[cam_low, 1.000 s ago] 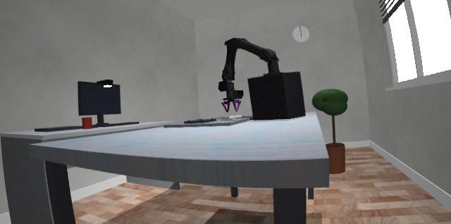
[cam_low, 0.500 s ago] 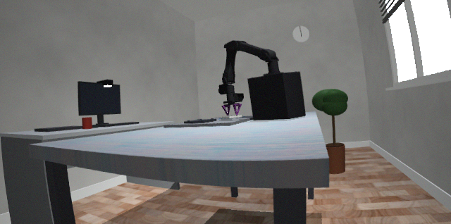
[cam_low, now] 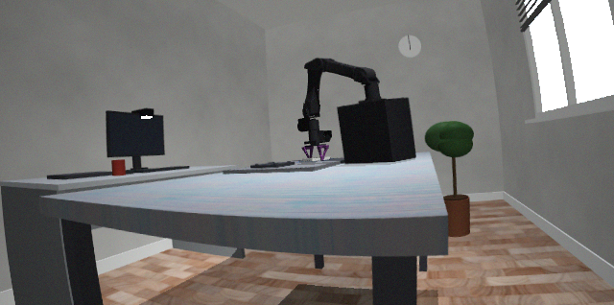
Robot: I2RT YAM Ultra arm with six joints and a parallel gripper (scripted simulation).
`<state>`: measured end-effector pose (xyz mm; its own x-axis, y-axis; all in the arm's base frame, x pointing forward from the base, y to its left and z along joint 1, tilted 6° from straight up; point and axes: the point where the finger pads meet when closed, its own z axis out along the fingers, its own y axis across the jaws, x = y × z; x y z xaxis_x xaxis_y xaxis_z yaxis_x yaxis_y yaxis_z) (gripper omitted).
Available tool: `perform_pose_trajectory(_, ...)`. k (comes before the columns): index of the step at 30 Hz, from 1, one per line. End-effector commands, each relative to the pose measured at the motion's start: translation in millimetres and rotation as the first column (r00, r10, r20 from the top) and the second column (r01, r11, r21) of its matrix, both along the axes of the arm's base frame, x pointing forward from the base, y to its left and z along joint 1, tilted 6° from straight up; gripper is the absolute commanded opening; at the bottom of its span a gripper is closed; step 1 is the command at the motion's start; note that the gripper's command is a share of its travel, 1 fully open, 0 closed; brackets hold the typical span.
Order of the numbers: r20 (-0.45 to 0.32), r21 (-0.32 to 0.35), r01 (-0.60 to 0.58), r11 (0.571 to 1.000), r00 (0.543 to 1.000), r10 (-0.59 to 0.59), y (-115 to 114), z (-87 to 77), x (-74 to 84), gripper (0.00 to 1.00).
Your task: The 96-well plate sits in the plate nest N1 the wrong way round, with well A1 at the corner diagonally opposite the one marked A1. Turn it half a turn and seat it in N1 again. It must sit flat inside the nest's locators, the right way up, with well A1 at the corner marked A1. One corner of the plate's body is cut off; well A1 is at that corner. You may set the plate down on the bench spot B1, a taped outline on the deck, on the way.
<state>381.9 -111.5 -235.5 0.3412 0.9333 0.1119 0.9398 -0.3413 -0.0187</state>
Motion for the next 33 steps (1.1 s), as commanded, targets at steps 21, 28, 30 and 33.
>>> perform_pose_trajectory(21, 0.015, -0.007, 0.001, 1.0, 1.0, -0.001, -2.3, 3.9, 5.2, 0.0)
perform_pose_trajectory(28, 0.015, -0.007, 0.001, 1.0, 1.0, -0.001, -2.3, 3.9, 5.2, 0.0)
perform_pose_trajectory(30, 0.015, -0.007, 0.001, 1.0, 1.0, -0.001, -2.3, 3.9, 5.2, 0.0)
perform_pose_trajectory(33, 0.015, -0.007, 0.001, 1.0, 1.0, -0.001, -2.3, 3.9, 5.2, 0.0)
